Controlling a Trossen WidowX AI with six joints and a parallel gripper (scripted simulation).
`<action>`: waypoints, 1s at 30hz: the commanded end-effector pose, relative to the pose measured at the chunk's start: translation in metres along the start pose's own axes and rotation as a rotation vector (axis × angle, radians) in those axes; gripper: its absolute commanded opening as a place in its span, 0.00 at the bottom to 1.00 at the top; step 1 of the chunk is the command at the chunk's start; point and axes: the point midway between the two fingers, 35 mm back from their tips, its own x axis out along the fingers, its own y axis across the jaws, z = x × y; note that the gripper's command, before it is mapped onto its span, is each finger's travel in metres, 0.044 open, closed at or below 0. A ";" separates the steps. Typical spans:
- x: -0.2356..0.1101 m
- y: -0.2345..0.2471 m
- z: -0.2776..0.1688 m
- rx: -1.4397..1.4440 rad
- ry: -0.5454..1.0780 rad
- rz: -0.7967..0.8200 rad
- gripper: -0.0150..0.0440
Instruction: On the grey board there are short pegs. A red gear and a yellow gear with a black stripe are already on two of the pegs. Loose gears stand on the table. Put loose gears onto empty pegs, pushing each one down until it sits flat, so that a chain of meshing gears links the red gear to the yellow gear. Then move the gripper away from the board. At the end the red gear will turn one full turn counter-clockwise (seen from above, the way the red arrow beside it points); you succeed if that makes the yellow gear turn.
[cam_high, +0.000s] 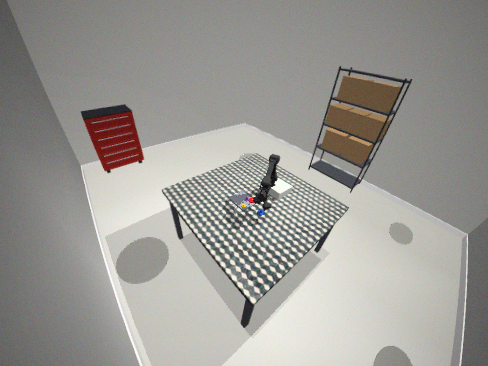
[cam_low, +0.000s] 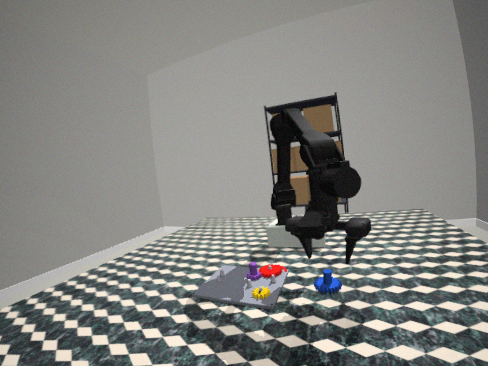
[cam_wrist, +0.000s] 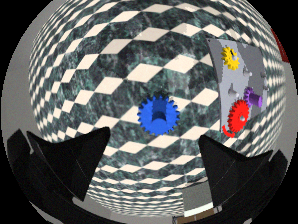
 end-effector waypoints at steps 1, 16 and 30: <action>0.014 -0.004 -0.004 0.004 0.019 -0.019 1.00; 0.031 -0.004 -0.004 0.004 0.019 -0.019 1.00; 0.041 -0.004 -0.004 0.004 0.019 -0.019 1.00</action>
